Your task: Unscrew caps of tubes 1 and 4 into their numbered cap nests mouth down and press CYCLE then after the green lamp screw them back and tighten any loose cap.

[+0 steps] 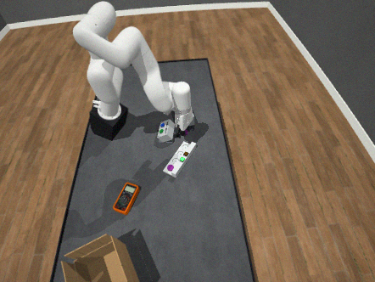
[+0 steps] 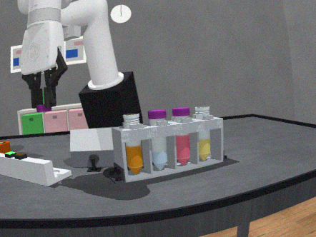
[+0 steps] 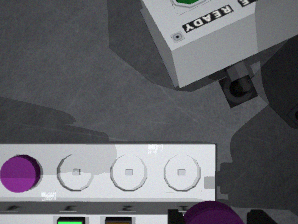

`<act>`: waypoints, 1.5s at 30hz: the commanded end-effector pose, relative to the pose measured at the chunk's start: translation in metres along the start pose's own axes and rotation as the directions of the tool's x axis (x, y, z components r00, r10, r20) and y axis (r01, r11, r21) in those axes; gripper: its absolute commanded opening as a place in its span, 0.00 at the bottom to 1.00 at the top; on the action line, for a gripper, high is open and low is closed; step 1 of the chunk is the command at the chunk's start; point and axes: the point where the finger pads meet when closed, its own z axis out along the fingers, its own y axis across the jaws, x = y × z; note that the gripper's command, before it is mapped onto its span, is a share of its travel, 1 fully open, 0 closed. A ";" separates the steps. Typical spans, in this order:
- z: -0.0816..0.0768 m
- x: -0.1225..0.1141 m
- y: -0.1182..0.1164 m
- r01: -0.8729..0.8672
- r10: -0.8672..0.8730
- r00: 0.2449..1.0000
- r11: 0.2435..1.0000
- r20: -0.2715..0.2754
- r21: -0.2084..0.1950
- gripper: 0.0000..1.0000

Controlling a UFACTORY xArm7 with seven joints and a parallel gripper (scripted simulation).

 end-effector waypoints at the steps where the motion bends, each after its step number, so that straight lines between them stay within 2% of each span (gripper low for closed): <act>1: -0.008 -0.001 0.000 0.000 0.000 1.000 1.000 -0.002 -0.001 0.00; 4: -0.008 -0.001 0.000 0.000 0.000 1.000 1.000 -0.002 -0.001 0.00; 7: -0.008 0.013 0.021 -0.247 0.247 0.969 0.969 -0.003 0.000 0.00; 11: -0.008 0.026 0.039 -0.376 0.376 0.927 0.927 -0.003 0.000 0.00; 14: -0.008 0.035 0.053 -0.378 0.378 0.926 0.926 -0.003 0.000 0.00; 16: -0.008 0.035 0.053 -0.378 0.378 0.926 0.926 -0.003 0.000 0.00; 19: -0.008 0.049 0.074 -0.378 0.378 0.926 0.926 -0.003 0.000 0.00; 31: -0.008 0.088 0.132 -0.378 0.378 0.926 0.926 -0.004 -0.001 0.00; 33: -0.008 0.088 0.132 -0.378 0.378 0.926 0.926 -0.004 -0.001 0.00; 45: -0.009 0.132 0.196 -0.378 0.378 0.926 0.926 -0.005 -0.001 0.00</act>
